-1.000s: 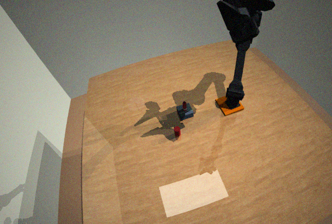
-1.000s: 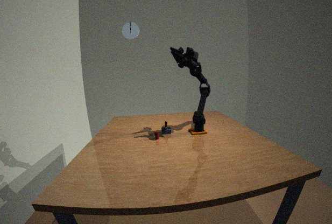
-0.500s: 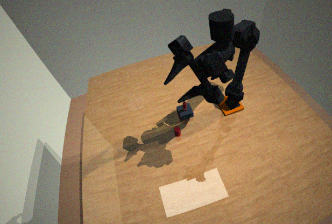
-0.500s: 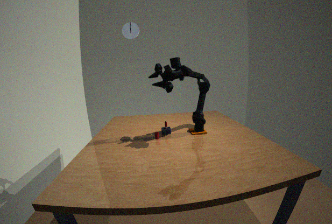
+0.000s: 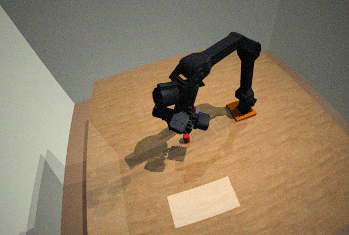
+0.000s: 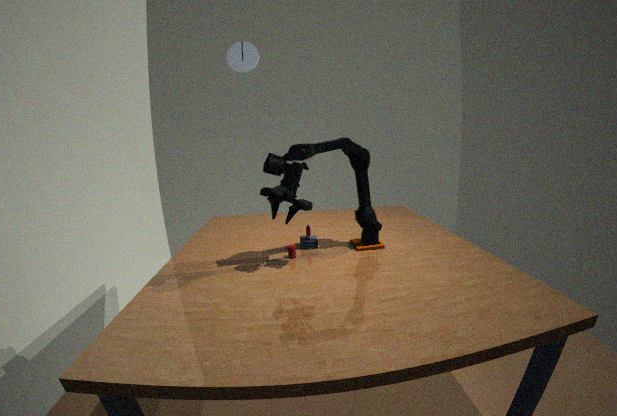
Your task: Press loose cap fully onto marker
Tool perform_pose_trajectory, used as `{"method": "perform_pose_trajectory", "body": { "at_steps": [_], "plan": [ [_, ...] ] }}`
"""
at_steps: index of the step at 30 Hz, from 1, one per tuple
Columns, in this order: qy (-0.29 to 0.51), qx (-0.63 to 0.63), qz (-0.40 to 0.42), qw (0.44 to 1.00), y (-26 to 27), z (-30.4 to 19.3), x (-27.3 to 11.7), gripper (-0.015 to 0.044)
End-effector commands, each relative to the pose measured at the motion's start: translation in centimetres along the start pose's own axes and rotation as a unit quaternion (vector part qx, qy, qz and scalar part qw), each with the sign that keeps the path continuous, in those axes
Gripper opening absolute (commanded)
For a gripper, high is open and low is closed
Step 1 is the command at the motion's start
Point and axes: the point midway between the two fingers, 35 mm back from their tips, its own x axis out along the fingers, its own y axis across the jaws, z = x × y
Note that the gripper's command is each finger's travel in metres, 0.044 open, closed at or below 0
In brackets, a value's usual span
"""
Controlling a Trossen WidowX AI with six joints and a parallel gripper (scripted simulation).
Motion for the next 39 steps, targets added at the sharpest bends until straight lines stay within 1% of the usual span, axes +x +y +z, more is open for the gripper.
{"method": "perform_pose_trajectory", "body": {
  "at_steps": [1, 3, 8, 12, 17, 21, 39],
  "plan": [
    [0.09, 0.052, 0.104, 0.989, 1.0, -4.0, 2.9, 0.0247],
    [0.105, 0.062, 0.123, 0.985, 1.2, -4.7, 3.3, 0.0247],
    [0.106, 0.062, 0.123, 0.985, 1.4, -5.2, 3.3, 0.0247],
    [0.106, 0.062, 0.123, 0.985, 2.2, -5.8, 6.3, 0.0247],
    [0.106, 0.062, 0.123, 0.985, 2.3, -5.9, 6.5, 0.0247],
    [0.106, 0.062, 0.123, 0.985, 2.7, -6.2, 7.7, 0.0247],
    [0.105, 0.064, 0.123, 0.985, 3.2, -6.6, 10.0, 0.0247]
  ]
}}
